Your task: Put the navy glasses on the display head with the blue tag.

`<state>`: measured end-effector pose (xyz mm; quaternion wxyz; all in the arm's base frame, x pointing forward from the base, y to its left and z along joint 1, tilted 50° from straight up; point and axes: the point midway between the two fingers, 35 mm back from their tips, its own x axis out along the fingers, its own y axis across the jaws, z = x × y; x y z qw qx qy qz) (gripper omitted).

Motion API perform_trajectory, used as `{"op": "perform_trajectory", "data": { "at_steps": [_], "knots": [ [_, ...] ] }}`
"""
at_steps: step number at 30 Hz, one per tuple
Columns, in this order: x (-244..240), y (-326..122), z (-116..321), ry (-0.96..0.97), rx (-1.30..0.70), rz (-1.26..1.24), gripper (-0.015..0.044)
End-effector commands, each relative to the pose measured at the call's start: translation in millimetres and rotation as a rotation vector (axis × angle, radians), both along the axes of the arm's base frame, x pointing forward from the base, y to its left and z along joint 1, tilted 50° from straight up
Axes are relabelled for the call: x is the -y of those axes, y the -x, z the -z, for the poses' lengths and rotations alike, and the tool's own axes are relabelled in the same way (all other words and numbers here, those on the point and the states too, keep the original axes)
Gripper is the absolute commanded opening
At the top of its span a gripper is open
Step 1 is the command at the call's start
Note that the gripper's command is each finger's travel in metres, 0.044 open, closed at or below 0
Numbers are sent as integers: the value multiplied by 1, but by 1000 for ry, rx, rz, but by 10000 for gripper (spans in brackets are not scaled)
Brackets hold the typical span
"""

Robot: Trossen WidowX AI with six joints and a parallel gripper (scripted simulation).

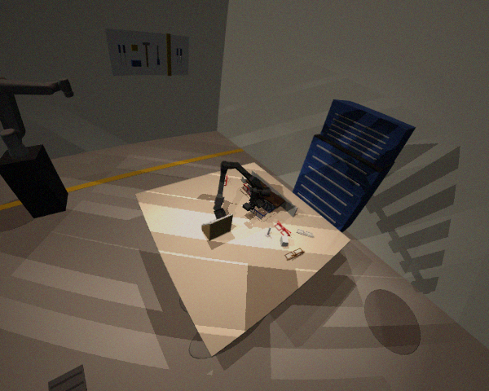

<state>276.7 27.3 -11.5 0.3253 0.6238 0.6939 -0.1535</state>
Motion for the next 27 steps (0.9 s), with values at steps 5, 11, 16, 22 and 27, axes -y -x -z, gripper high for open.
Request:
{"op": "perform_trajectory", "data": {
  "at_steps": [5, 11, 16, 22, 27],
  "knots": [
    [-3, -12, -1, -6, -5, 4, 0],
    [-5, -20, -3, -6, -4, 4, 0],
    [-7, -27, -4, -7, -4, 4, 0],
    [-9, -36, -5, -7, -3, 4, 0],
    [-10, -43, -6, -7, -3, 4, 0]
  ]
}}
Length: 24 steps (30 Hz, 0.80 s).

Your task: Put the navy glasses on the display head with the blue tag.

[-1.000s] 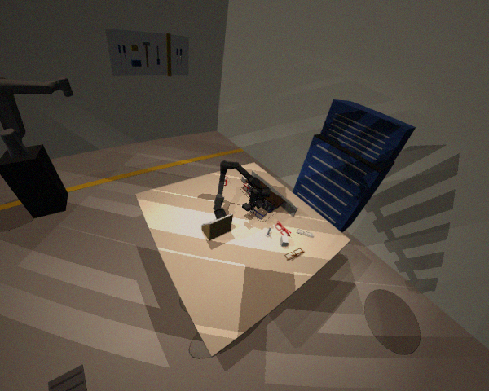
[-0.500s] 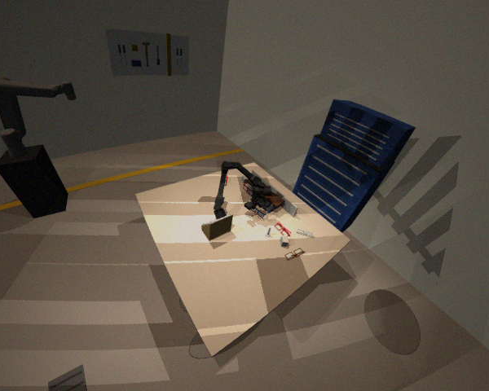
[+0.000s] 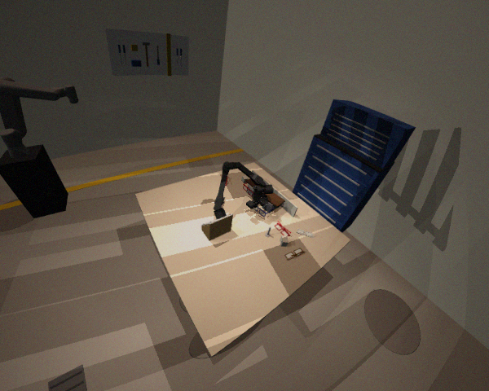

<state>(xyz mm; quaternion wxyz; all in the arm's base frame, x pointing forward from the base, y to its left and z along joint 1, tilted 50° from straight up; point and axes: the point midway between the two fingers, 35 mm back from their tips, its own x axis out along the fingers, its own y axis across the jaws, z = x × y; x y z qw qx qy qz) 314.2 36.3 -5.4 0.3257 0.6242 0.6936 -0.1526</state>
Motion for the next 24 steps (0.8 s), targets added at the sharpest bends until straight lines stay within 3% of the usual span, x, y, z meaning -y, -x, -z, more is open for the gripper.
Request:
{"op": "perform_trajectory", "data": {
  "at_steps": [1, 24],
  "knots": [
    [-2, -6, 0, -6, -5, 4, 0],
    [-10, -38, -5, -7, -3, 4, 0]
  ]
}}
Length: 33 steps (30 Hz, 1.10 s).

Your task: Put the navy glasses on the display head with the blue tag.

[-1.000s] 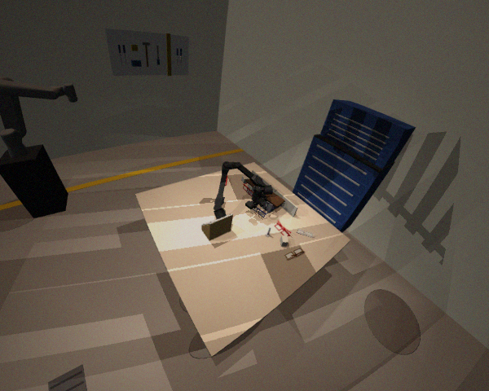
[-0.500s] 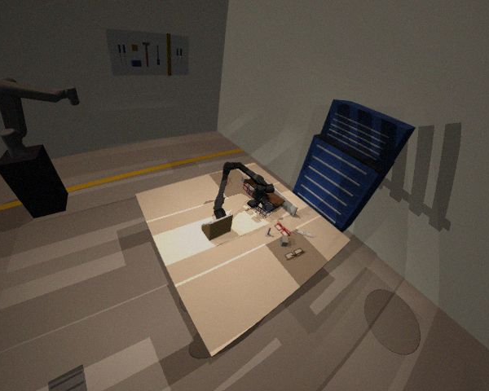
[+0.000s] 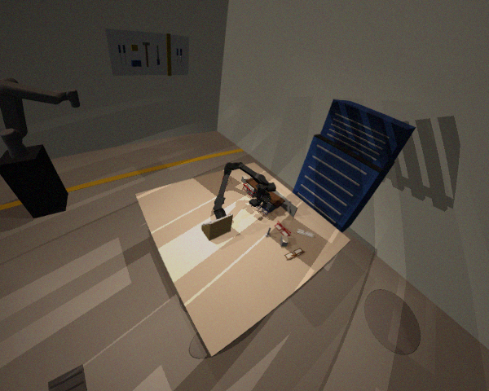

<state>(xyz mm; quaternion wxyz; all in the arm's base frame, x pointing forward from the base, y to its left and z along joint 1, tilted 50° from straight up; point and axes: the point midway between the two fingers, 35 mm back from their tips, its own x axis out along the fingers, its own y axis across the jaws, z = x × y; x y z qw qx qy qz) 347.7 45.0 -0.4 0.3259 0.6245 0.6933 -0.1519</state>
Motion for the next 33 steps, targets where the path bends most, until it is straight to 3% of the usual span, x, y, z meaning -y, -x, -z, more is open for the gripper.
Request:
{"op": "perform_trajectory", "data": {
  "at_steps": [1, 33],
  "knots": [
    [-2, -6, 0, -6, -5, 4, 0],
    [-11, -46, -7, -7, -3, 4, 0]
  ]
}}
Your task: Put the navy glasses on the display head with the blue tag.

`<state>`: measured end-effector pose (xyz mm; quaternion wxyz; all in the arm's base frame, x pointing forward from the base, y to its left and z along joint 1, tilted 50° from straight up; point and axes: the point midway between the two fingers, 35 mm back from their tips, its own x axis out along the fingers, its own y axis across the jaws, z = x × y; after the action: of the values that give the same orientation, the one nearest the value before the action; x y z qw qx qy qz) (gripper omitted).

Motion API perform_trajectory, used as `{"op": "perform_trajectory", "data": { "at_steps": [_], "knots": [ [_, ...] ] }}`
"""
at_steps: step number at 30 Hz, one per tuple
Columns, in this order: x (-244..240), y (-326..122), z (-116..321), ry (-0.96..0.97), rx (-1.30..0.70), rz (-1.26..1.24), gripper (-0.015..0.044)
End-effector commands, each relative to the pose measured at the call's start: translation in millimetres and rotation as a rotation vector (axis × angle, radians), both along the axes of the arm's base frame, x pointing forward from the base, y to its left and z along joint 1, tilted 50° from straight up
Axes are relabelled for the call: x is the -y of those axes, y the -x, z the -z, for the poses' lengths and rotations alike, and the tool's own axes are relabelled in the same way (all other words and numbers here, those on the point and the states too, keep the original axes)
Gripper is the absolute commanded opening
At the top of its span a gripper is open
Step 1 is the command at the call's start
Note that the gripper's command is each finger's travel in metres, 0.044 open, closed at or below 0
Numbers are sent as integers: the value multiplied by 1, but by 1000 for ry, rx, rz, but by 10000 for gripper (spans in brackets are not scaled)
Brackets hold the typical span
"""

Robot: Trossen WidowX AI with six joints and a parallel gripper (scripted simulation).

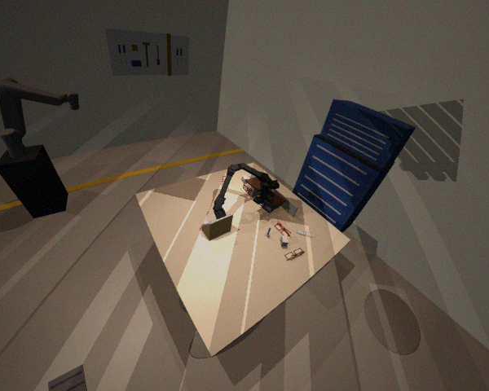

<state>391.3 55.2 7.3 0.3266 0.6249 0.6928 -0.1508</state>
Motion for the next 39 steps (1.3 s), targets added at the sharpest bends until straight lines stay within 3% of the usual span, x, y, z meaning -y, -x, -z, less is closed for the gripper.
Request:
{"op": "perform_trajectory", "data": {
  "at_steps": [1, 28, 32, 39],
  "knots": [
    [-1, -3, 0, -6, -5, 3, 0],
    [-6, -3, 5, -6, -5, 3, 0],
    [-5, -3, 4, -1, -3, 0, 105],
    [-5, -3, 4, -1, -3, 0, 107]
  ]
}}
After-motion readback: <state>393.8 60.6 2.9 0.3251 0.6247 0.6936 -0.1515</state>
